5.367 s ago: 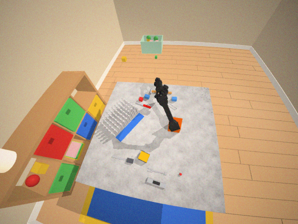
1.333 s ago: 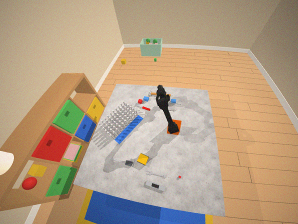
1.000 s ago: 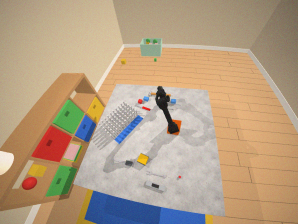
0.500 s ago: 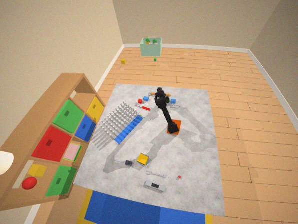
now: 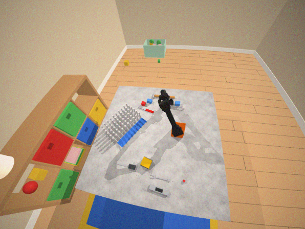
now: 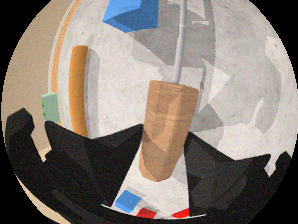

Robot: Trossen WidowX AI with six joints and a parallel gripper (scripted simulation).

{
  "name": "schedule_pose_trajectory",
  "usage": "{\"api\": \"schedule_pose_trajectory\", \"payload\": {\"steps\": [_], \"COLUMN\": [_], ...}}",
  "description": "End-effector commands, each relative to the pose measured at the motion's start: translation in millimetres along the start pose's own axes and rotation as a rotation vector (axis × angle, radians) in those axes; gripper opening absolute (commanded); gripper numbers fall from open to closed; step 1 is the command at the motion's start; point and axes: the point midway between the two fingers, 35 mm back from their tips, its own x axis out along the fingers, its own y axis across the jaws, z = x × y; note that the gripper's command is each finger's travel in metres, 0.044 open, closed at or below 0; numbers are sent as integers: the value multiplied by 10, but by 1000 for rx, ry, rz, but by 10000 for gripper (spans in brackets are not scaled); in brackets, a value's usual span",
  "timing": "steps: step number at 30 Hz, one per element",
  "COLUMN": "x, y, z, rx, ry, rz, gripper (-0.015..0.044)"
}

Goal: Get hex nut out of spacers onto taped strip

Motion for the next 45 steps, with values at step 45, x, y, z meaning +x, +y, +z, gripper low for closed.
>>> {"api": "schedule_pose_trajectory", "payload": {"steps": [45], "x": [50], "y": [-41], "z": [10], "rx": [-34], "ry": [17], "rz": [91], "gripper": [0]}}
